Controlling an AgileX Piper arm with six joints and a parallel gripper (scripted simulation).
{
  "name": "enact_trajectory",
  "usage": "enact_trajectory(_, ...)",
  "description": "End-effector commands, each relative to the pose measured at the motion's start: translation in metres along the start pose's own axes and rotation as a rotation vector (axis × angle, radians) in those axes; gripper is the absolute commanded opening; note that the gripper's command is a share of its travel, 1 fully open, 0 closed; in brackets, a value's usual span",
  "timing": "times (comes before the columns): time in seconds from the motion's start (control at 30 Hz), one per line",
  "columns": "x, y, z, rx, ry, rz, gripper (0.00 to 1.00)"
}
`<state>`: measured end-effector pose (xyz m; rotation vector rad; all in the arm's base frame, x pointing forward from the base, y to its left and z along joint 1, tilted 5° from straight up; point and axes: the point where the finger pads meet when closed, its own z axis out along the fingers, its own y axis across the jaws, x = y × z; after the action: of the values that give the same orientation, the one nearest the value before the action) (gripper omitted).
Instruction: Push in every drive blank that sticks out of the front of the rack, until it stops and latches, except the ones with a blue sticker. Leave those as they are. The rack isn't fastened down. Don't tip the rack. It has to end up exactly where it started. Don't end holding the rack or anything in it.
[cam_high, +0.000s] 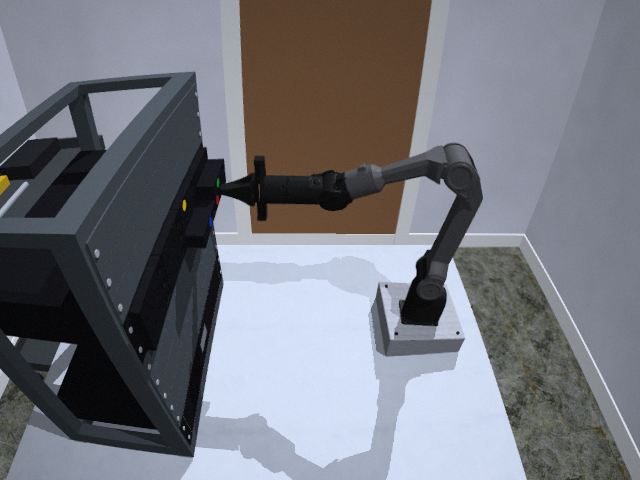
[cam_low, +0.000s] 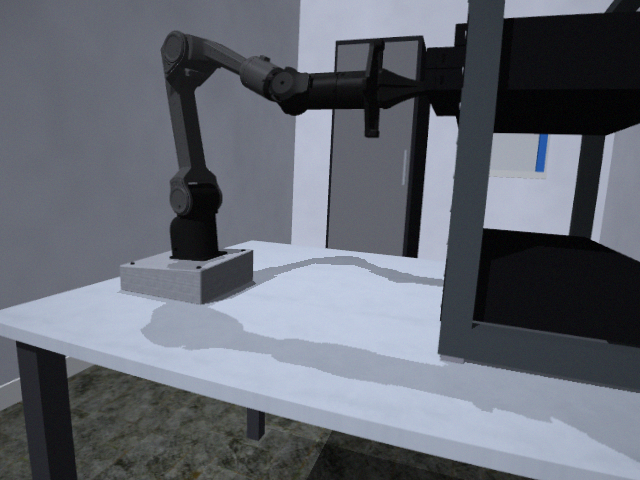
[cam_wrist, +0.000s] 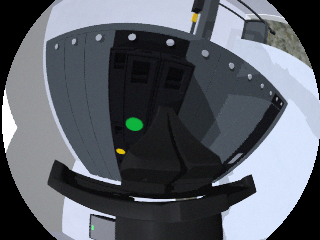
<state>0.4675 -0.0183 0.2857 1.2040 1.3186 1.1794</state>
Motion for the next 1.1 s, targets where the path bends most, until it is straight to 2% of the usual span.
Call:
enact_trajectory(0.0, 0.0, 0.0, 0.001, -0.001, 0.001, -0.001, 0.0)
enact_trajectory(1.07, 0.0, -0.001, 0.021, -0.001, 0.001, -0.001, 0.0)
